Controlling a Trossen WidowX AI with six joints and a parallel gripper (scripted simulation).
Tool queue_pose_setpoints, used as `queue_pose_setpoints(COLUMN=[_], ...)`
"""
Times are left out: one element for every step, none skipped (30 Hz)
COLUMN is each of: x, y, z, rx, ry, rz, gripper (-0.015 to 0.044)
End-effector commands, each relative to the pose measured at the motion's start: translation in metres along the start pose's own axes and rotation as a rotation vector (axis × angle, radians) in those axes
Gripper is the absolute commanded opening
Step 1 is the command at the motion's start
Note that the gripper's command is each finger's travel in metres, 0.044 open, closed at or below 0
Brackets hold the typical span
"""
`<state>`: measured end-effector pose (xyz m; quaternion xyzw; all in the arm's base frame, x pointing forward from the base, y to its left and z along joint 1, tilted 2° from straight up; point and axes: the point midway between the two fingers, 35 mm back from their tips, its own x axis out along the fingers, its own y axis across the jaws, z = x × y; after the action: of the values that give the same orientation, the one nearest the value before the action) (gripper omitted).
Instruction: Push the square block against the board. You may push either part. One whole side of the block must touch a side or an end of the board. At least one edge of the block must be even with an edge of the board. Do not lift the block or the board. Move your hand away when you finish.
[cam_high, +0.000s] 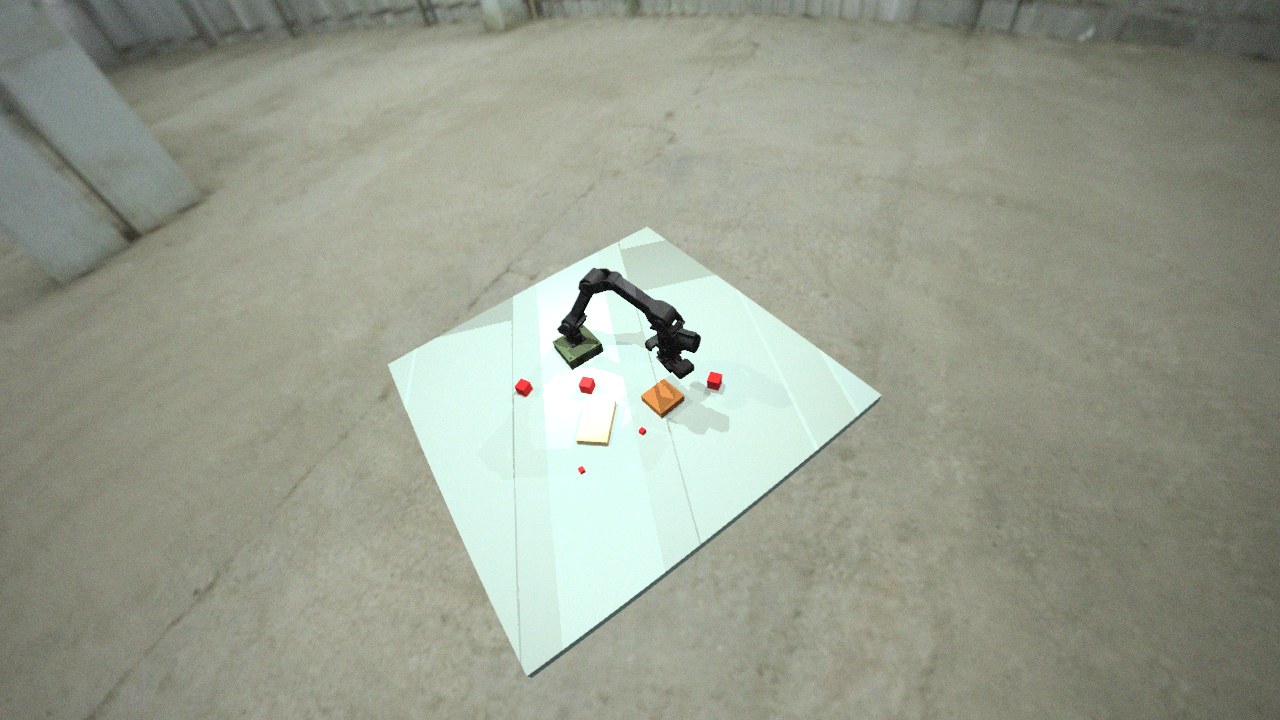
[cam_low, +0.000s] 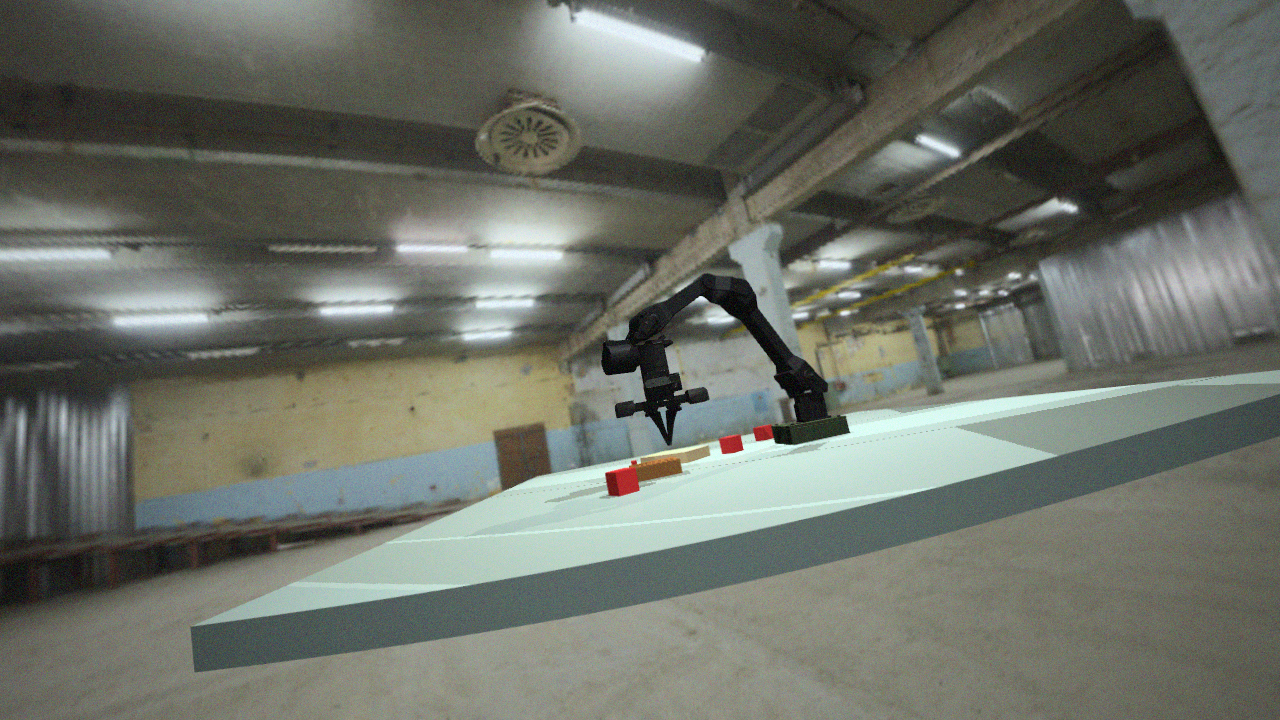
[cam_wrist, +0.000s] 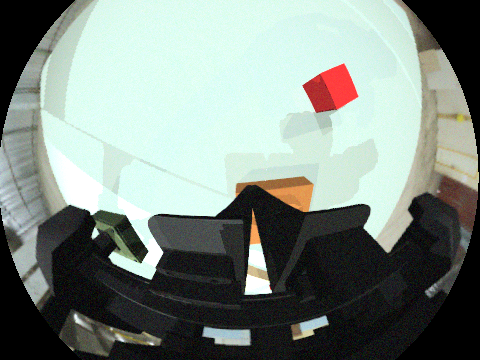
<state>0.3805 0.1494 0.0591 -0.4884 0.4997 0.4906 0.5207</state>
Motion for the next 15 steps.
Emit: queue_pose_setpoints(x=[0.0, 0.0, 0.0, 0.003, 0.012, 0.028, 0.043, 0.052, 0.055, 0.055, 0.055, 0.055, 0.055, 0.055, 0.055], y=[0.005, 0.005, 0.005, 0.005, 0.004, 0.004, 0.004, 0.005, 0.005, 0.005, 0.005, 0.005, 0.005, 0.005, 0.005], z=[0.007, 0.007, 0.007, 0.008, 0.008, 0.008, 0.008, 0.008, 0.007, 0.007, 0.007, 0.007, 0.007, 0.007, 0.006], rx=[-0.076, -0.076, -0.076, -0.076, -0.076, -0.076, -0.076, -0.076, -0.076, -0.076, -0.076, -0.076, -0.076, -0.076, -0.076], ry=[-0.002, -0.002, -0.002, -0.002, -0.002, -0.002, -0.002, -0.002, -0.002, -0.002, -0.002, -0.002, -0.002, -0.002, -0.002], rz=[0.005, 0.005, 0.005, 0.005, 0.005, 0.005, 0.005, 0.005, 0.005, 0.005, 0.005, 0.005, 0.005, 0.005, 0.005], gripper=[0.0, 0.0, 0.0, 0.0, 0.0, 0.0, 0.0, 0.0, 0.0, 0.0, 0.0, 0.0, 0.0, 0.0, 0.0])
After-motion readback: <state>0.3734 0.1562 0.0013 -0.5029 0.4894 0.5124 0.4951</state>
